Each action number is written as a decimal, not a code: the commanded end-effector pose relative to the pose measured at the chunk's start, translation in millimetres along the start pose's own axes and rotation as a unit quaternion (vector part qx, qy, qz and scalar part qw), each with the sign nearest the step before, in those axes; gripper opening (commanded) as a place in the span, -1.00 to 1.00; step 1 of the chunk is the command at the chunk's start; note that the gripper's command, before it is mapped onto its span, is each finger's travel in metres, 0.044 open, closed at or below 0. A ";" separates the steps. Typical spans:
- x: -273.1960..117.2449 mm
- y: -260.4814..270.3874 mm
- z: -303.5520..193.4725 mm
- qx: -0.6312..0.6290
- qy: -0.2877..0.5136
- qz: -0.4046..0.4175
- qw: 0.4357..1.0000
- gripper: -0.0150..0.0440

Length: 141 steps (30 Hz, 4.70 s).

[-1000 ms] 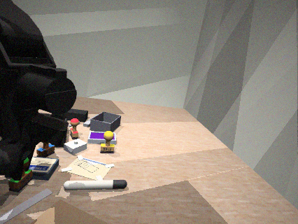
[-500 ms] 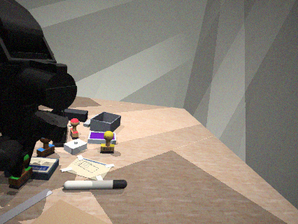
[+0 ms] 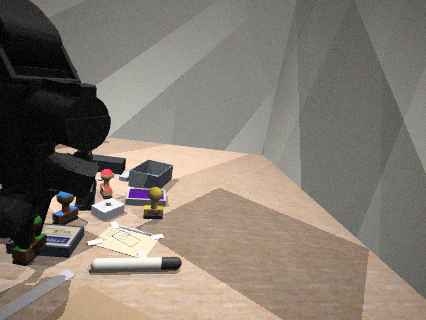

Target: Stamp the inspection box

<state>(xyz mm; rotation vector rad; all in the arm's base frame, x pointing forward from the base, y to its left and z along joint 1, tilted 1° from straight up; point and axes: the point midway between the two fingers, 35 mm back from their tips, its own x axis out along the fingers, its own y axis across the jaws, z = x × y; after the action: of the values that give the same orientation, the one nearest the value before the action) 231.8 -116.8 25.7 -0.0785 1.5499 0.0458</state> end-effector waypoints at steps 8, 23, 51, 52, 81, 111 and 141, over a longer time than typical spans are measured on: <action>-8.7 -0.8 1.5 0.001 -0.005 -0.003 1.000 -0.49; -16.0 -0.6 1.2 0.001 -0.005 -0.003 1.000 -0.49; -29.7 0.2 0.3 0.001 -0.005 -0.003 1.000 -0.49; -30.1 0.2 0.2 0.001 -0.005 -0.003 1.000 -0.49; -43.1 7.8 9.8 0.001 -0.005 -0.002 1.000 -0.49; -49.0 140.5 114.7 0.001 -0.009 0.004 1.000 -0.49; -41.0 246.7 135.8 0.001 -0.010 0.008 1.000 -0.49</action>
<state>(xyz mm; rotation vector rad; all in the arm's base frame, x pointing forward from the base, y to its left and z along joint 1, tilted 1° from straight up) 346.0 140.3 67.7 -0.0653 1.5291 0.0619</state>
